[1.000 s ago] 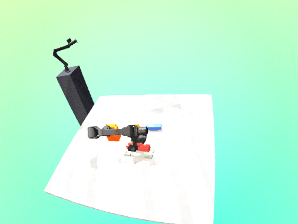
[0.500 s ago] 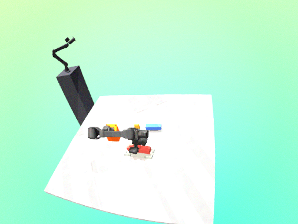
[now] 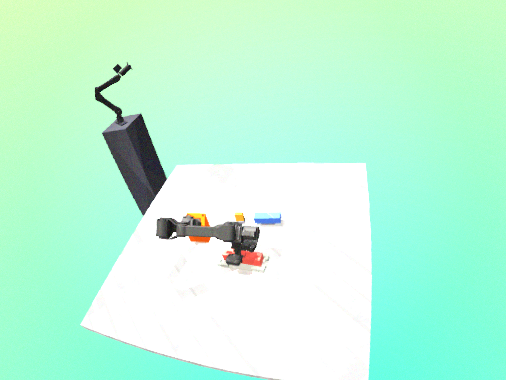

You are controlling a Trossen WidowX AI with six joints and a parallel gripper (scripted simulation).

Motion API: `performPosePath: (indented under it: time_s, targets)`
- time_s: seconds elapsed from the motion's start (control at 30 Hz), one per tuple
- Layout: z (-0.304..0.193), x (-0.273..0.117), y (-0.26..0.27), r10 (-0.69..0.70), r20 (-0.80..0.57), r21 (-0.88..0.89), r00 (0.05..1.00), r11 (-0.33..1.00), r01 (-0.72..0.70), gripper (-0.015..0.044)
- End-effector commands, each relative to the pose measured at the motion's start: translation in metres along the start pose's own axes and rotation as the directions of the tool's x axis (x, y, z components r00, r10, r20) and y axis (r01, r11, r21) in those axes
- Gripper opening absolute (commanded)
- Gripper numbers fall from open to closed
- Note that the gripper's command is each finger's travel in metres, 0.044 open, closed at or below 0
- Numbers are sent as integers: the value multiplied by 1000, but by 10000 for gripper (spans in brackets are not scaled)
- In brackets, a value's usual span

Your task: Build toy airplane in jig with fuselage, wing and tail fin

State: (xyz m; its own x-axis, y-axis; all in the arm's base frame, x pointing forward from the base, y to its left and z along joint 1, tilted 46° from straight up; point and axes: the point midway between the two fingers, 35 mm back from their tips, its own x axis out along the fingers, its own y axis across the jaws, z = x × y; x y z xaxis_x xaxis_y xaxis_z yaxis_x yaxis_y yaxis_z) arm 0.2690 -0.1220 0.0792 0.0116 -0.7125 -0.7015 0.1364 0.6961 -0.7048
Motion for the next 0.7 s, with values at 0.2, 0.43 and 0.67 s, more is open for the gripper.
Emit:
performPosePath:
  time_s: [0.2, 0.43, 0.67]
  targets:
    - [0, -1, 0, 0, 1, 1, 1000, 1000, 0, 109]
    - [0, -1, 0, 0, 1, 1, 1000, 1000, 0, 293]
    - [0, -1, 0, 0, 1, 1, 1000, 1000, 0, 440]
